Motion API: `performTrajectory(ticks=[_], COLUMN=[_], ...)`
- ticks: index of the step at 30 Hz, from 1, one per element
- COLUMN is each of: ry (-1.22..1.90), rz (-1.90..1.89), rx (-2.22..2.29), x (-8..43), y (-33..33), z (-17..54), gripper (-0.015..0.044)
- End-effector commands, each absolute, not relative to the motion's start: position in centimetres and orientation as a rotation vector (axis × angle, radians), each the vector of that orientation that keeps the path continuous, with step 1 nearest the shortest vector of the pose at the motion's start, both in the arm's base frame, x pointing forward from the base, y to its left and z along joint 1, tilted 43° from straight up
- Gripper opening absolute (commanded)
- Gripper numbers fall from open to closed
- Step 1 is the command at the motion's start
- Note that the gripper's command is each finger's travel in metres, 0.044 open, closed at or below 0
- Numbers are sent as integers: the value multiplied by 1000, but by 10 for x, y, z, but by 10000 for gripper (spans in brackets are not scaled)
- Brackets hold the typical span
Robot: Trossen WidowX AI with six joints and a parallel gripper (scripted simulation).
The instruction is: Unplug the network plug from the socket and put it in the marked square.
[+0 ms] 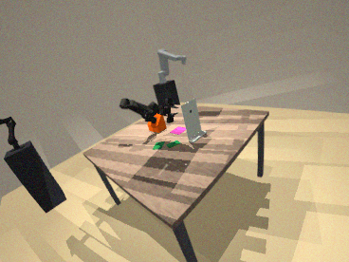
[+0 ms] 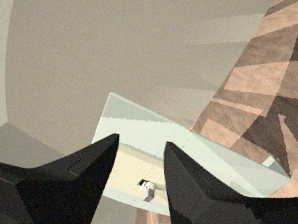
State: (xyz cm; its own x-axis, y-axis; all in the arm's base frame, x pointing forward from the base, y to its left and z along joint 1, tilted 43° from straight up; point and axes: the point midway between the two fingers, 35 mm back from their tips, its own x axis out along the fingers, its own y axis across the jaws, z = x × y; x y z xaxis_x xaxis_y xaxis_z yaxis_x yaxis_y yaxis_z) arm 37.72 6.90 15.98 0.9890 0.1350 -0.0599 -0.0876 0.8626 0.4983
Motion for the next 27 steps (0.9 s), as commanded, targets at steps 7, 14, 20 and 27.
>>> performTrajectory(ticks=[7, 14, 20, 27], ry=[147, 181, 207, 207], rz=[127, 135, 139, 139], rx=[653, 743, 811, 814], x=[366, 355, 344, 349], y=[83, 91, 96, 97], z=[116, 92, 75, 75], gripper=[156, 156, 156, 156])
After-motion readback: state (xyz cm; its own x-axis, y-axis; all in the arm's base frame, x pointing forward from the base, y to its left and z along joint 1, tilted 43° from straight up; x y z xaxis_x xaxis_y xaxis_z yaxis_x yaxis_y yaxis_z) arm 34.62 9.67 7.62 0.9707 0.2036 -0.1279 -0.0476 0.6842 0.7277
